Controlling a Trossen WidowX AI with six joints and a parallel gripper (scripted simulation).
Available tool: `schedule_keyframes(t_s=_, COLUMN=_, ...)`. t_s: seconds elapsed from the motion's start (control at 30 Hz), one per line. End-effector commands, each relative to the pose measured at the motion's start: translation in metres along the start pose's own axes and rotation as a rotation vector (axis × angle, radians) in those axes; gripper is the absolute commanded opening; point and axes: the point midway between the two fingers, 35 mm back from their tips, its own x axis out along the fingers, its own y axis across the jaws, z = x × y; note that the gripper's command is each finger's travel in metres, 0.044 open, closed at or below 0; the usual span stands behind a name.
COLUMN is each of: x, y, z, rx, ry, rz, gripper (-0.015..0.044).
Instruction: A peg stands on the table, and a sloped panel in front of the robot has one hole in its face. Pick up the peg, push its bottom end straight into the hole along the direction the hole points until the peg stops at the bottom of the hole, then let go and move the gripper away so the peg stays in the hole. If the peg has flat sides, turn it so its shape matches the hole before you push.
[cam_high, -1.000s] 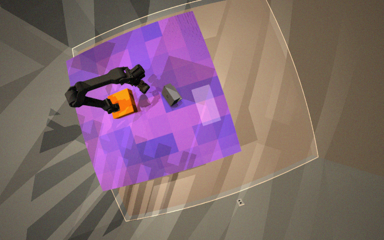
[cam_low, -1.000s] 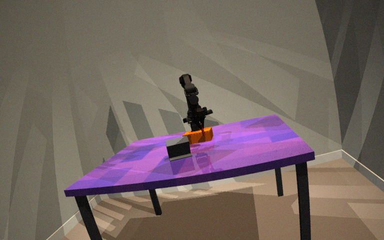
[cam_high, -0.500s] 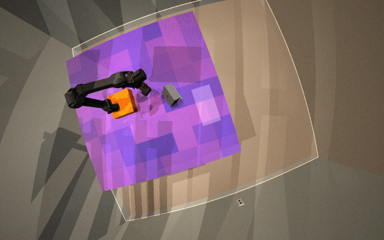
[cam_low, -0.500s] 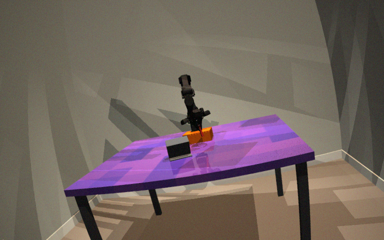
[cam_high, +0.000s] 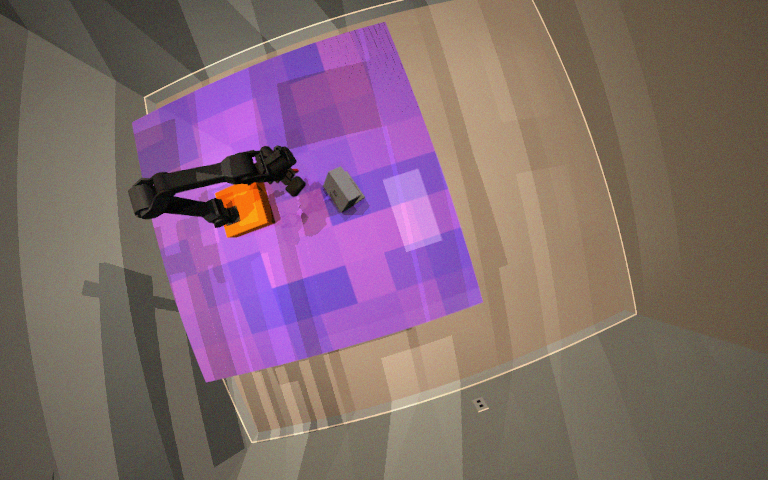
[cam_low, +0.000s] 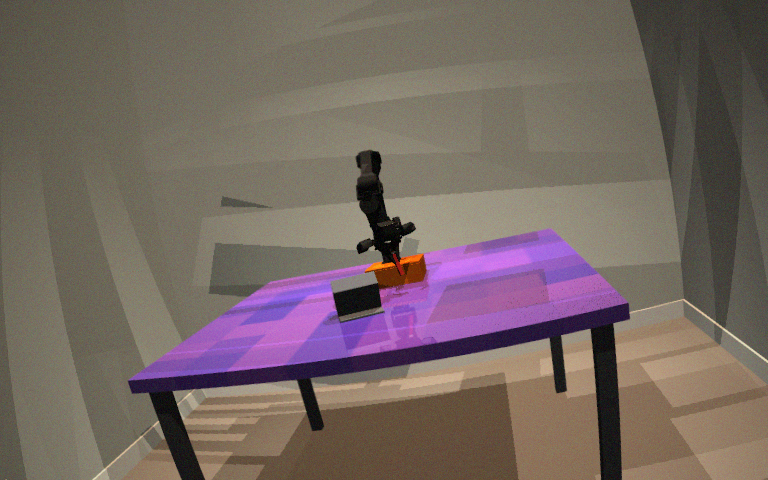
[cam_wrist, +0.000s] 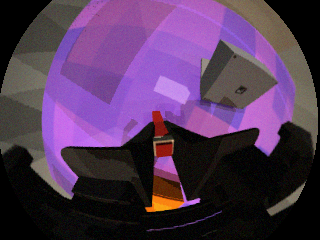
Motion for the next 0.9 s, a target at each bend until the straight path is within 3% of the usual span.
schedule_keyframes(t_s=0.0, x=0.000, y=-0.003, z=-0.002, rx=0.003, ry=-0.018, rz=0.007, gripper=0.0000)
schedule_keyframes(t_s=0.87, x=-0.001, y=-0.031, z=-0.005, rx=0.046, ry=-0.158, rz=0.013, gripper=0.0000)
